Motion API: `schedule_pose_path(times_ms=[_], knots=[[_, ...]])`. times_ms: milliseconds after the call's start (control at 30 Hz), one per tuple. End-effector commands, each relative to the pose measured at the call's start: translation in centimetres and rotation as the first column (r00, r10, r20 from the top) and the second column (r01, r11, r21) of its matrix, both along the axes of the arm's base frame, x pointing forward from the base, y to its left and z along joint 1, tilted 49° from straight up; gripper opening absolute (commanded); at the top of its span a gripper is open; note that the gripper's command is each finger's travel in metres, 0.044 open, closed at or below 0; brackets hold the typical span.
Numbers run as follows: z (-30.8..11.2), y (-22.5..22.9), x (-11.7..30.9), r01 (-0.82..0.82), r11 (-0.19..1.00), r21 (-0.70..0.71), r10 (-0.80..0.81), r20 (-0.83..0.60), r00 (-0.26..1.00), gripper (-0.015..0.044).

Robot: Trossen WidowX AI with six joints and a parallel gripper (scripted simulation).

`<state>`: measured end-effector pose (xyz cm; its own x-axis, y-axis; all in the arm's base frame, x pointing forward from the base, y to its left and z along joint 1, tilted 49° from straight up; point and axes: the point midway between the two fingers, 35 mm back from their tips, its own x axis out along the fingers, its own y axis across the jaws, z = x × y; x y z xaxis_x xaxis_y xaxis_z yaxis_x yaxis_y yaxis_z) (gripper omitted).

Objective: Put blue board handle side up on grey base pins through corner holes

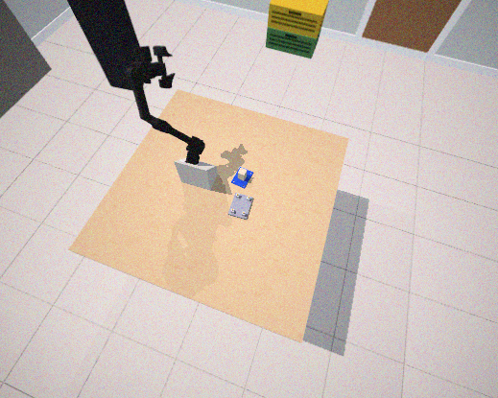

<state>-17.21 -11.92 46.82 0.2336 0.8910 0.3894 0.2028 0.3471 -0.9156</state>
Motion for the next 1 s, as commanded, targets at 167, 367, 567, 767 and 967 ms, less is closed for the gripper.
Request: schedule_pose_path(times_ms=[167,367,567,767,967], knots=[[1.7,4.6,2.7,0.031,0.997,-0.071,-0.042,-0.162,0.986,0.0440],[3.1,11.7,8.1,0.067,0.982,-0.177,-0.136,-0.415,0.899,0.0440],[2.4,19.2,16.3,0.075,0.956,-0.283,-0.254,-0.676,0.691,0.0440],[-1.0,23.8,25.5,0.080,0.938,-0.337,-0.342,-0.867,0.363,0.0440],[-6.8,25.4,34.5,0.102,0.931,-0.352,-0.348,-0.936,-0.052,0.0440]])
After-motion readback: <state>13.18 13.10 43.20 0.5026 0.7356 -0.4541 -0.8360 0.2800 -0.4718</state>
